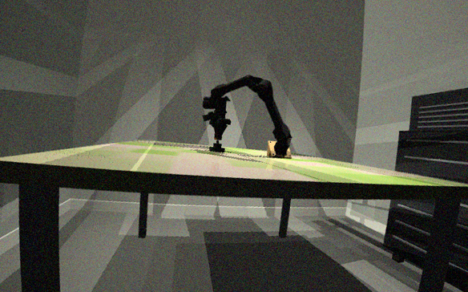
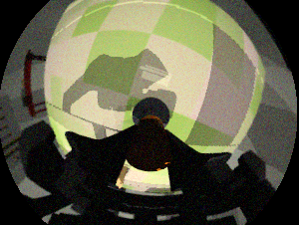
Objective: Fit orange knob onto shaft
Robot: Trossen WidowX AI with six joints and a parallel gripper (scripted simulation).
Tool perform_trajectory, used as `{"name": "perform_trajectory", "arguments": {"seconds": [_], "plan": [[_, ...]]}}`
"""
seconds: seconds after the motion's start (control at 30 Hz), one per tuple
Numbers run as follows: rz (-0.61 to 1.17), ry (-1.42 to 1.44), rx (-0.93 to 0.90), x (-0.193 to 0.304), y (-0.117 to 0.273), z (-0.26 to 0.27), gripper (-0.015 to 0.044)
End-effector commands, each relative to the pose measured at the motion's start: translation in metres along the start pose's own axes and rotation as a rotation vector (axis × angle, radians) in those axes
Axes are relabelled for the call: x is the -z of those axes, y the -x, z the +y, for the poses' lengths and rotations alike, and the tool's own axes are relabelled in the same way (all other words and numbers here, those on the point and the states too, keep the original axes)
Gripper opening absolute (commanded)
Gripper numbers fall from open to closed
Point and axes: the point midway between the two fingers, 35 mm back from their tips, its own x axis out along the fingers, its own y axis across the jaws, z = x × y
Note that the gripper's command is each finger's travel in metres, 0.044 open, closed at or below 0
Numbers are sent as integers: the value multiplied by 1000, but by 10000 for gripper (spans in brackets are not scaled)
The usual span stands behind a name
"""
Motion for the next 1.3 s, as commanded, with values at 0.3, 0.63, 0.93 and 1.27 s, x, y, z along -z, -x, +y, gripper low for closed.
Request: {"name": "perform_trajectory", "arguments": {"seconds": [0.3, 0.63, 0.93, 1.27], "plan": [[-5, 10, 3, -1, -2, 0, 0], [-4, 10, 3, 0, 2, 1, 0], [-4, 220, 4, 0, 3, -2, 0], [-4, 220, 4, 1, -2, 0, 0]]}}
